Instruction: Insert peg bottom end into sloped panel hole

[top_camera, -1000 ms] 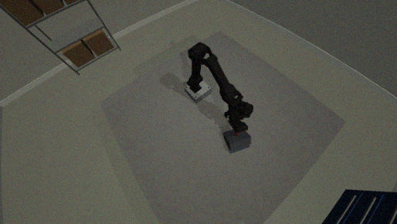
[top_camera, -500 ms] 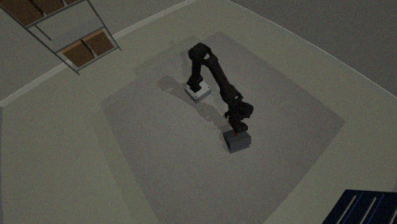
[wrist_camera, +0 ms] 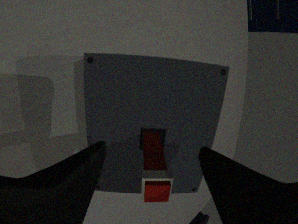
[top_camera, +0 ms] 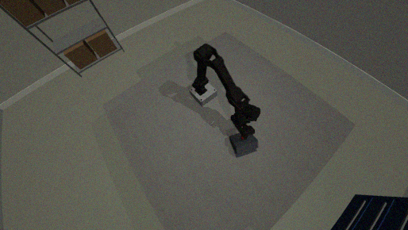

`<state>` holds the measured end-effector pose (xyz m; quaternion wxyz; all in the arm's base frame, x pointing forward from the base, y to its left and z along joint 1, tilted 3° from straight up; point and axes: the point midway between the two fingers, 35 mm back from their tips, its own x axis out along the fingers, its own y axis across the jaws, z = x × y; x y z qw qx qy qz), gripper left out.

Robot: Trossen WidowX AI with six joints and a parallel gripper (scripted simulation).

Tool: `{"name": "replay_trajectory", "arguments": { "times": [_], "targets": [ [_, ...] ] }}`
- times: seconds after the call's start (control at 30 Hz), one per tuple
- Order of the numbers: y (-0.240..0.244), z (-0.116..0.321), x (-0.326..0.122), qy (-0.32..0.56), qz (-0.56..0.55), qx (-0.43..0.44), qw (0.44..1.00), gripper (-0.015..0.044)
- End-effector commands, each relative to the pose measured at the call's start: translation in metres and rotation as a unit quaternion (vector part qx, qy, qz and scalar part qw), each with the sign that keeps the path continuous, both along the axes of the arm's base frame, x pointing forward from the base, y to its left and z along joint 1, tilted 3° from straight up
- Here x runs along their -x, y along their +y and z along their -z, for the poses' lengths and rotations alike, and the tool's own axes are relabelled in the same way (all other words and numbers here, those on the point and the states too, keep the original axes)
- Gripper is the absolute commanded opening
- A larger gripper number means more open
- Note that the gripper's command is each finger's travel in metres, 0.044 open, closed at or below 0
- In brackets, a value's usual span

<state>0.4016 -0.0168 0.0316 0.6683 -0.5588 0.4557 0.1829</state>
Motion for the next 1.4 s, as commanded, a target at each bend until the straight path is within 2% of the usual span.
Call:
{"name": "replay_trajectory", "arguments": {
  "times": [0.0,1.37],
  "targets": [
    [0.001,-0.002,0.002,0.001,0.0,0.0,1.0,0.044],
    [0.021,-0.058,0.03,0.004,-0.005,-0.002,1.0,0.044]
  ]
}}
